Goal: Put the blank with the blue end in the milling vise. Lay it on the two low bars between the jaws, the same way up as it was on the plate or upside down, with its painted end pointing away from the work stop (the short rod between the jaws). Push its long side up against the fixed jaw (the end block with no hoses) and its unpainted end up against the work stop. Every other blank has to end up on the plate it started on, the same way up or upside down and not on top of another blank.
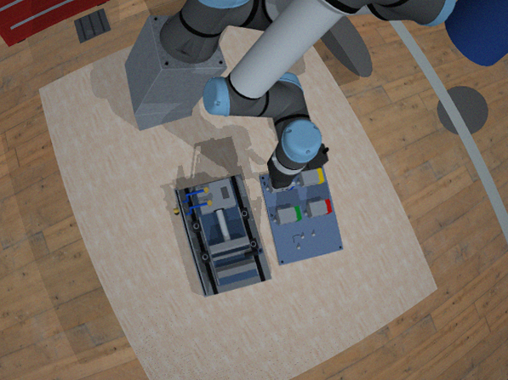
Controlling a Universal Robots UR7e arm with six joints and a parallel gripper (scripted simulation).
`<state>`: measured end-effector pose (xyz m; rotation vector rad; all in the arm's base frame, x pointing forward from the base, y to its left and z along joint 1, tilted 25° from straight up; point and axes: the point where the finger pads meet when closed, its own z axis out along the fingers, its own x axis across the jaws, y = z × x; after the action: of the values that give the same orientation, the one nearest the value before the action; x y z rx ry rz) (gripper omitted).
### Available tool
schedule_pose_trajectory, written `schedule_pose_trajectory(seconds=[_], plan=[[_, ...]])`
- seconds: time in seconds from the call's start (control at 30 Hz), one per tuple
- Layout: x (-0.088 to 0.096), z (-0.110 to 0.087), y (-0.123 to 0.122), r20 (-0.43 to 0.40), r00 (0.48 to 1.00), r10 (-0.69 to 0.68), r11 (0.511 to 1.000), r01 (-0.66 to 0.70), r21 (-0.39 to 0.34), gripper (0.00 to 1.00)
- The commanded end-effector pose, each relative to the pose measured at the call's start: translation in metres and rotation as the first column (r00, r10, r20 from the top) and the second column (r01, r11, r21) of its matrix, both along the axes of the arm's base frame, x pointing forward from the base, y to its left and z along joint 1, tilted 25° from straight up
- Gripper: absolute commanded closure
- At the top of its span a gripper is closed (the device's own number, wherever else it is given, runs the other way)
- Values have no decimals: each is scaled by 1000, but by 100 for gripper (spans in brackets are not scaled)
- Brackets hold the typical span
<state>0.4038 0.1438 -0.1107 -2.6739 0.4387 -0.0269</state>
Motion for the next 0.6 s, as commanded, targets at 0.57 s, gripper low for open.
schedule_pose_trajectory(seconds=[0.57], plan=[[13, -30, 12, 11, 1000, -4, 1000, 4, -3, 0]])
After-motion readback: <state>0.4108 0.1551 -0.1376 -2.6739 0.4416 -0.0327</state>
